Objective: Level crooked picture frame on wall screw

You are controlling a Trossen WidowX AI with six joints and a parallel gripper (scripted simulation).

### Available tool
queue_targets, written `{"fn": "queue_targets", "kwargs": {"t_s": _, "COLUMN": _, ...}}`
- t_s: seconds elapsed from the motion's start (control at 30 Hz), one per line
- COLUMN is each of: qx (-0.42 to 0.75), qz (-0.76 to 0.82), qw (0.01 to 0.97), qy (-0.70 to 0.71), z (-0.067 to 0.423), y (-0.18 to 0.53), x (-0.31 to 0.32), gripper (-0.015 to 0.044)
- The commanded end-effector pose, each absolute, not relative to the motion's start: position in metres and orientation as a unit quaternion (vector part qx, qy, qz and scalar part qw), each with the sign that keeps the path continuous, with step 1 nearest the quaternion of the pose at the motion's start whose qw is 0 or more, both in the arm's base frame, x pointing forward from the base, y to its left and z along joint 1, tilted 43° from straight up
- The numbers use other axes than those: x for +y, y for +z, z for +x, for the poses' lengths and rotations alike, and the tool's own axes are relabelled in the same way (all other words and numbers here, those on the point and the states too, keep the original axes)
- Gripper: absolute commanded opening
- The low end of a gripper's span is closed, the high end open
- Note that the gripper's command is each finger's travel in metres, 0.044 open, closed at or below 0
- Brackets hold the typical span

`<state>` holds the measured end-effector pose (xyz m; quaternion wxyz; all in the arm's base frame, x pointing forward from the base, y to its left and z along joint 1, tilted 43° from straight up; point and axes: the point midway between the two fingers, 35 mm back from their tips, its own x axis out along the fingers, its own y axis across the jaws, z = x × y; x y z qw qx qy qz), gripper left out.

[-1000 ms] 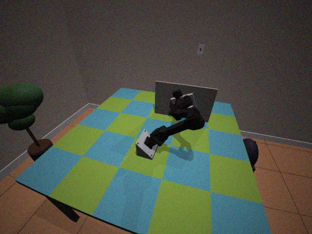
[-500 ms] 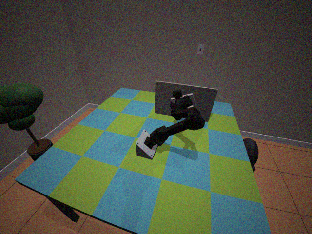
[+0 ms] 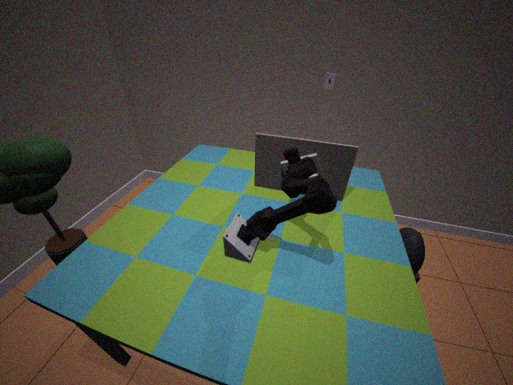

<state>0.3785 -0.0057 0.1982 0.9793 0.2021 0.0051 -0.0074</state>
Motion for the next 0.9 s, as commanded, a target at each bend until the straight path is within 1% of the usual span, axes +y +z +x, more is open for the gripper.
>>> {"fn": "queue_targets", "kwargs": {"t_s": 0.0, "qx": 0.004, "qz": 0.200, "qw": 0.980, "qy": -0.009, "z": 0.3786, "y": 0.1986, "x": -0.0063, "gripper": 0.0089}}
{"fn": "queue_targets", "kwargs": {"t_s": 0.17, "qx": 0.004, "qz": 0.200, "qw": 0.980, "qy": -0.009, "z": 0.3786, "y": 0.1986, "x": -0.0063, "gripper": 0.0056}}
{"fn": "queue_targets", "kwargs": {"t_s": 0.23, "qx": 0.004, "qz": 0.200, "qw": 0.980, "qy": -0.009, "z": 0.3786, "y": 0.1986, "x": -0.0063, "gripper": 0.0003}}
{"fn": "queue_targets", "kwargs": {"t_s": 0.87, "qx": 0.004, "qz": 0.200, "qw": 0.980, "qy": -0.009, "z": 0.3786, "y": 0.1996, "x": -0.0030, "gripper": 0.0000}}
